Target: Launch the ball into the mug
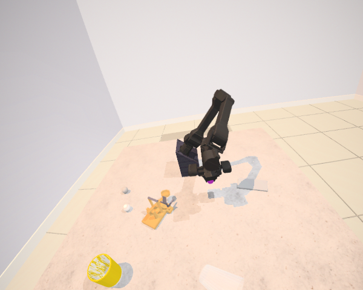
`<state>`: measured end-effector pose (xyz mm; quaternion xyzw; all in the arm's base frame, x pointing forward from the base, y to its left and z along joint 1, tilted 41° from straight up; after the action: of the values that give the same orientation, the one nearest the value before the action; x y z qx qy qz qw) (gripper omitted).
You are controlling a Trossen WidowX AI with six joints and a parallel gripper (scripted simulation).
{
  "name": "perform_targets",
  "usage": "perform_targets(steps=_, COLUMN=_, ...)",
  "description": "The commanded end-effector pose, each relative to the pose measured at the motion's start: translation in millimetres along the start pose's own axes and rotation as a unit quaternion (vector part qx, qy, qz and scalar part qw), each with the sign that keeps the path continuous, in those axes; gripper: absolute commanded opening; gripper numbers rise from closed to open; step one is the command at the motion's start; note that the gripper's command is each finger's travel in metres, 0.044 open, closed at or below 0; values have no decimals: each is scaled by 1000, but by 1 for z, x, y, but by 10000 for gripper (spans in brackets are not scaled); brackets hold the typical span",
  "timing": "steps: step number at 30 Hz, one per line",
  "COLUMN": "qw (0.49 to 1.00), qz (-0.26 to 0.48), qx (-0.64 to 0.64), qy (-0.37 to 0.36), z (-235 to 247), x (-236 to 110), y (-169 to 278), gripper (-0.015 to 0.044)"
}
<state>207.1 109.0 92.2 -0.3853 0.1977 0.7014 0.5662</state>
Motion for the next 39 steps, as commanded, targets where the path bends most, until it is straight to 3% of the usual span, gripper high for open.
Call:
perform_targets(steps=1, qw=1000, qz=0, qx=-1, qy=-8, z=7, x=-23, y=4, gripper=0)
perform_targets(steps=9, qw=1000, qz=4, qx=6, qy=-9, z=4, x=-30, y=5, gripper=0)
perform_targets(steps=39, qw=990, qz=77, qx=118, qy=-6, z=-110, x=-23, y=-14, gripper=0)
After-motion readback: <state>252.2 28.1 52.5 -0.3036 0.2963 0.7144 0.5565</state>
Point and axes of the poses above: the point midway between the two fingers, 35 mm back from their tips, its own x axis out along the fingers, its own z axis across the jaws, y = z × x, the point moved 3 cm from there along -x, back along the fingers, and after that the axes turned 14 degrees about -x, right-handed, at the moved point
